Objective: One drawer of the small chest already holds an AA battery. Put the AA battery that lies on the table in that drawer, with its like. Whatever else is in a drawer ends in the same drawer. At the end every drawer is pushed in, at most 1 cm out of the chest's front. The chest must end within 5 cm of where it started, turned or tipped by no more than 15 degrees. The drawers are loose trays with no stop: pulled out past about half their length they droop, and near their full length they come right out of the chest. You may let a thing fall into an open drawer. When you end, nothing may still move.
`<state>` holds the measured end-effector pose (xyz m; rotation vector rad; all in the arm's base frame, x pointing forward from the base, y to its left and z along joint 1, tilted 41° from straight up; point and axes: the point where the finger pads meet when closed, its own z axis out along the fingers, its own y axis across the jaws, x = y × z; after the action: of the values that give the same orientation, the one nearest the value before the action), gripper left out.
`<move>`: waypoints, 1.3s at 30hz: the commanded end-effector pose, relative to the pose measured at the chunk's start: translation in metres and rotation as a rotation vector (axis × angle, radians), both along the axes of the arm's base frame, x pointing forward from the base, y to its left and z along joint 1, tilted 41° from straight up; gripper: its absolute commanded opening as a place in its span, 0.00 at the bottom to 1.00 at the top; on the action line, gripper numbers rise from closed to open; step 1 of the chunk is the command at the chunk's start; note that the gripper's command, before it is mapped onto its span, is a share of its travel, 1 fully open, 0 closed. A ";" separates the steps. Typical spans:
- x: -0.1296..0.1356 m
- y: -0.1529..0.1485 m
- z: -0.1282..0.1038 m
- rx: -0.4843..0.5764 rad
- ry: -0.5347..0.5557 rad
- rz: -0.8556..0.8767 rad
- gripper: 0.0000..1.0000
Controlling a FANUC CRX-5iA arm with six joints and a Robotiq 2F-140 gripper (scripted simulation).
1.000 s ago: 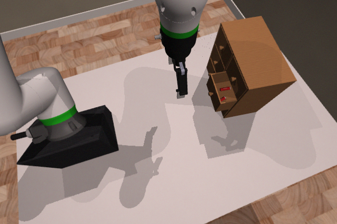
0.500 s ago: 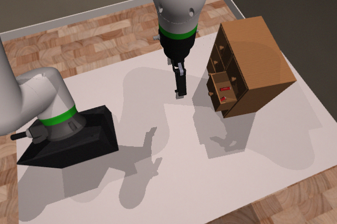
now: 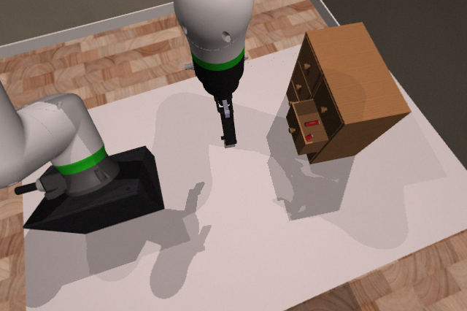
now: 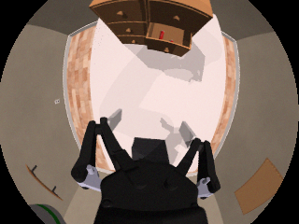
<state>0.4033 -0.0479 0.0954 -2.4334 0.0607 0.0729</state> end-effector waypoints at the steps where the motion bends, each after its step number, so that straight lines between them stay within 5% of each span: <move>1: -0.024 -0.002 -0.006 0.000 0.000 0.000 1.00; 27: -0.028 0.003 -0.016 -0.007 -0.082 -0.070 1.00; 39: 0.005 0.023 -0.043 -0.032 -0.388 -0.330 1.00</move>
<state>0.3937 -0.0326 0.0651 -2.4193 0.2034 -0.3288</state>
